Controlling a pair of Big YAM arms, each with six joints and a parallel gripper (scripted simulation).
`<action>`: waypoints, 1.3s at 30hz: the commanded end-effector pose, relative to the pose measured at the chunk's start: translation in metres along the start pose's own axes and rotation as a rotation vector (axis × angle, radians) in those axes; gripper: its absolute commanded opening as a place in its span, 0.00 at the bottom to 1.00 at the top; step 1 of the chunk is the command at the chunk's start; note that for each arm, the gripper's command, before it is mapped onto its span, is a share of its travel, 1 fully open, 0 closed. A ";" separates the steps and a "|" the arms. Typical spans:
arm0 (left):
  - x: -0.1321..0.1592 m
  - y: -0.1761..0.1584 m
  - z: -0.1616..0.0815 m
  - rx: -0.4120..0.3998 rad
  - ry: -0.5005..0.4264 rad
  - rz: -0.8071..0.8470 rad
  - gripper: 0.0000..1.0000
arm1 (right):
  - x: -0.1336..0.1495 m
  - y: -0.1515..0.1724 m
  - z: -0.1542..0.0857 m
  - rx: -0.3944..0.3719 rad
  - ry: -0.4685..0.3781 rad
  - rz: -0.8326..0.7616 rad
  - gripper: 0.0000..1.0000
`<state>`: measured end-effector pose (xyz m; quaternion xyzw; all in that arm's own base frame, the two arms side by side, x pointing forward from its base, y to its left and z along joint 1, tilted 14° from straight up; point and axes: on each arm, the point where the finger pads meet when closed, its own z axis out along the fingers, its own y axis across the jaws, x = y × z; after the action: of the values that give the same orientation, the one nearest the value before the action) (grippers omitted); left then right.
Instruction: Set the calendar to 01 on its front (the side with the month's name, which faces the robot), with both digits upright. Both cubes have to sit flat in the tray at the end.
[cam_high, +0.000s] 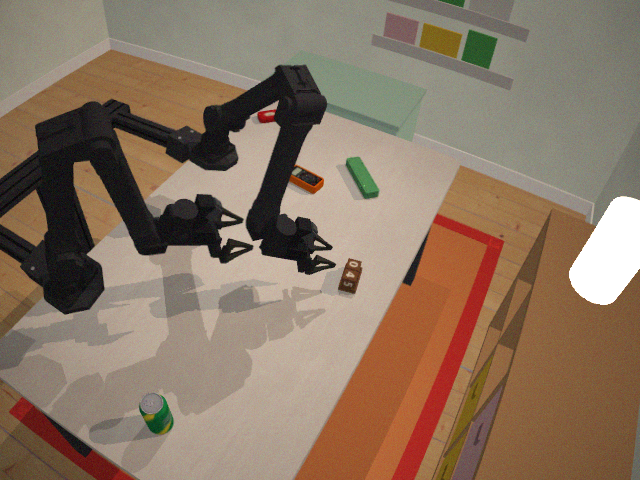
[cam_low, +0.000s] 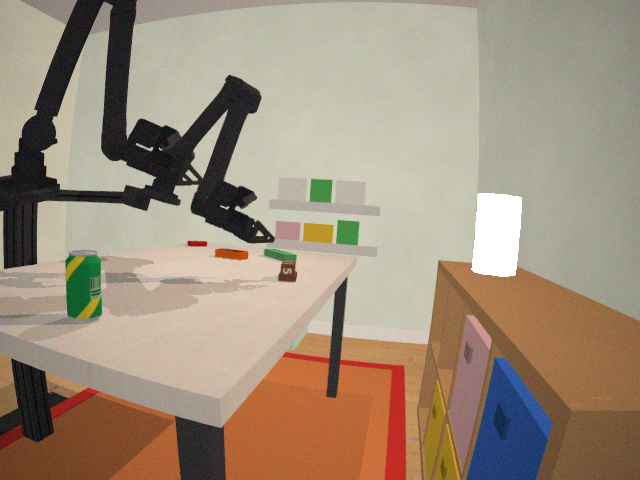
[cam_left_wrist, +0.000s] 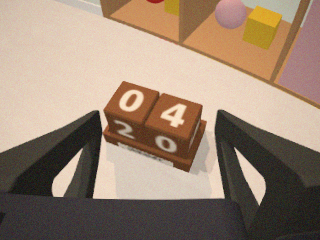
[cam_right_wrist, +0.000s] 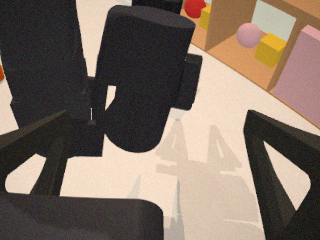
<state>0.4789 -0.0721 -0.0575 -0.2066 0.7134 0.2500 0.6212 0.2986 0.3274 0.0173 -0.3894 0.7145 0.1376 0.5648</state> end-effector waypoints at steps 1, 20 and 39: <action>-0.007 -0.004 0.016 -0.009 0.017 0.142 0.64 | -0.018 -0.006 0.006 0.018 -0.053 0.007 1.00; -0.005 -0.064 0.085 0.322 0.256 1.002 0.64 | -0.010 -0.005 0.003 0.013 -0.029 0.003 1.00; -0.008 -0.061 0.095 0.855 0.454 1.582 0.64 | -0.010 -0.005 0.003 0.013 -0.029 0.003 1.00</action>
<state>0.5731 -0.0721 -0.0937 0.4901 0.8111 0.2713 0.1681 0.2986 0.3274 0.0173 -0.3894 0.7145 0.1376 0.5648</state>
